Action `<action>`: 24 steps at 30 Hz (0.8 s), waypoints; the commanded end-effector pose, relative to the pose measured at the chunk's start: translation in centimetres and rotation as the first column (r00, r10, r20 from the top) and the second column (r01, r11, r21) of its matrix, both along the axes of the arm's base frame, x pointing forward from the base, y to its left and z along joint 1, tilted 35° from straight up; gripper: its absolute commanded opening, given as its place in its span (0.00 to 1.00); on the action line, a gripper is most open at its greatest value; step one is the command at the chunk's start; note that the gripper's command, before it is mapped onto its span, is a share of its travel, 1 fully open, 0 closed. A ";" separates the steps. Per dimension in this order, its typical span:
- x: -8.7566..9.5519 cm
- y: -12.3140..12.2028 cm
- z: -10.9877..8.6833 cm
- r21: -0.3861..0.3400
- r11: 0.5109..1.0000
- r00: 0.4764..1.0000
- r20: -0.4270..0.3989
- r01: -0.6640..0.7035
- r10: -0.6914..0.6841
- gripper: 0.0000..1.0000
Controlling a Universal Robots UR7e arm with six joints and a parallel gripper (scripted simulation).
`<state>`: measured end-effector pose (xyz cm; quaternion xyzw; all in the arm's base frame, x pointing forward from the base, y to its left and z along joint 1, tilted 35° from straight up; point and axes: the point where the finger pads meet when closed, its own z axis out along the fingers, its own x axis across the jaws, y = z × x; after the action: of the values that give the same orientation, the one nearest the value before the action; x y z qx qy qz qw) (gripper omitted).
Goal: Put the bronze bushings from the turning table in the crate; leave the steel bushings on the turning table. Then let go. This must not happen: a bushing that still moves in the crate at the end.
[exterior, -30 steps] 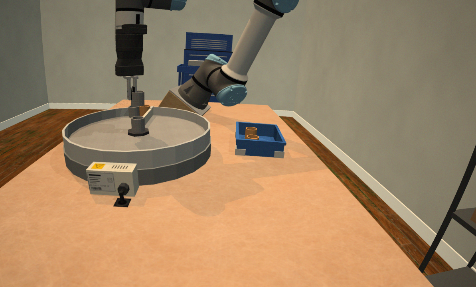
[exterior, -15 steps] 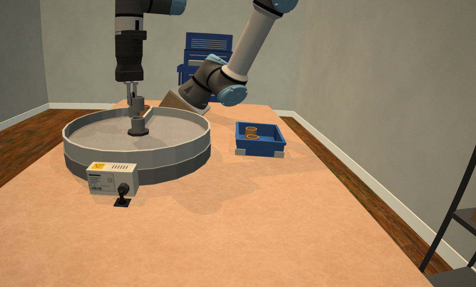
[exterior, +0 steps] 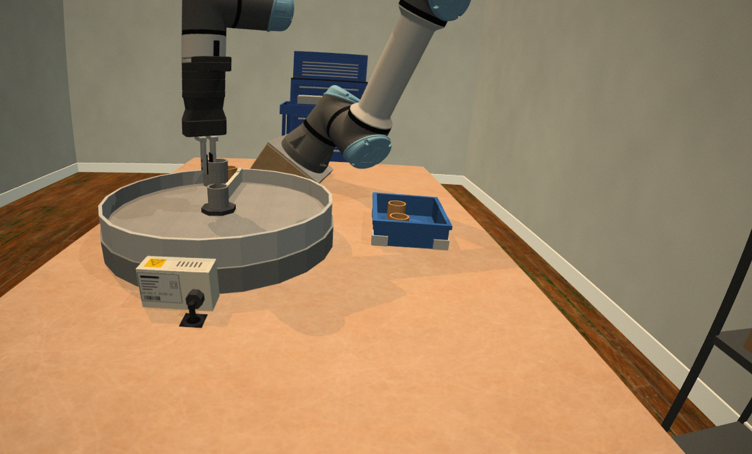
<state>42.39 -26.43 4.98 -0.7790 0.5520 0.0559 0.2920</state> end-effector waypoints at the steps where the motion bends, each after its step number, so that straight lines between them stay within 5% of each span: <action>1: 0.2 0.2 -0.4 -0.001 1.000 1.000 0.001 0.001 -0.001 0.00; 24: 0.2 0.3 -0.6 -0.001 1.000 1.000 0.001 0.001 -0.001 0.00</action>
<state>42.59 -26.02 4.31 -0.7789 0.5522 0.0559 0.2920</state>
